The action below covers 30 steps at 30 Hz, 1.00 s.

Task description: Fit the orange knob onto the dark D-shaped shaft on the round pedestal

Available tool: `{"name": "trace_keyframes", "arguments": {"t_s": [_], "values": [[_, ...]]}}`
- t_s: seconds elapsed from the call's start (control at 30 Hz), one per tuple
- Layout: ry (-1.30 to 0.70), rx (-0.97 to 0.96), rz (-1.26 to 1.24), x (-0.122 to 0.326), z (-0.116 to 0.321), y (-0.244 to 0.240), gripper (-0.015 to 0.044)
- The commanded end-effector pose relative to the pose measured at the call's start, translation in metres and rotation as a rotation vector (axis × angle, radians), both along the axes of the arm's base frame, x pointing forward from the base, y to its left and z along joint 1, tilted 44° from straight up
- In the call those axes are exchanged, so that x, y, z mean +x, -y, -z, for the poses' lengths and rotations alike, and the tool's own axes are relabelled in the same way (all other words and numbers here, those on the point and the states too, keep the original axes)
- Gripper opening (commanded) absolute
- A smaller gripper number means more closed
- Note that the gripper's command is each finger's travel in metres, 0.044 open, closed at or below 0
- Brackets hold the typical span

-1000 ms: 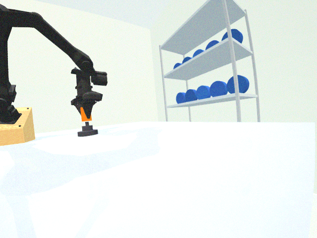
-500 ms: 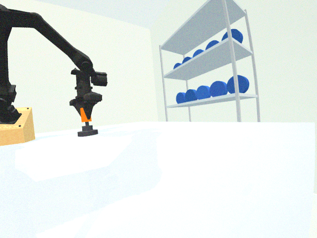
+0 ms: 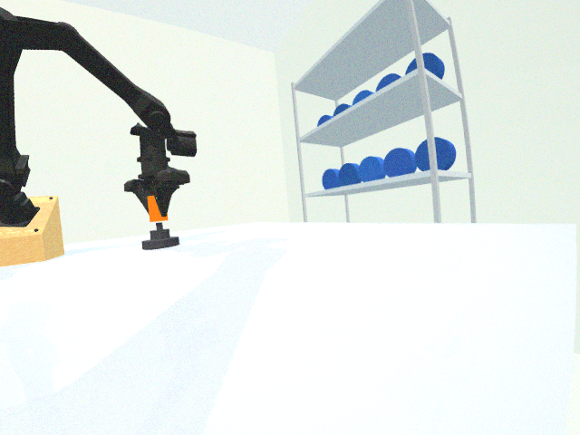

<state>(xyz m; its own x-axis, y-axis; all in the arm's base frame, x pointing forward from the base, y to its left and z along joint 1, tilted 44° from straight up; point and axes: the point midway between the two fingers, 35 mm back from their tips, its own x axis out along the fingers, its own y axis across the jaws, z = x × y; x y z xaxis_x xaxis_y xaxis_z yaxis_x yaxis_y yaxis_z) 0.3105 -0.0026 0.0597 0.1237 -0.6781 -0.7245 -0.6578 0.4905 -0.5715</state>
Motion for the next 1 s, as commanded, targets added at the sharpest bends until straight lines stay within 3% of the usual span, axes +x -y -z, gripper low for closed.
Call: {"name": "trace_keyframes", "arguments": {"t_s": [0.0, 0.77, 0.97], "values": [[-0.067, -0.014, -0.073, -0.0002, 0.0006, 0.0004, 0.0000], [-0.069, -0.014, -0.075, 0.0001, -0.0006, -0.0005, 0.0000], [-0.183, -0.035, -0.196, 0.0001, -0.0003, -0.0004, 0.0000]]}}
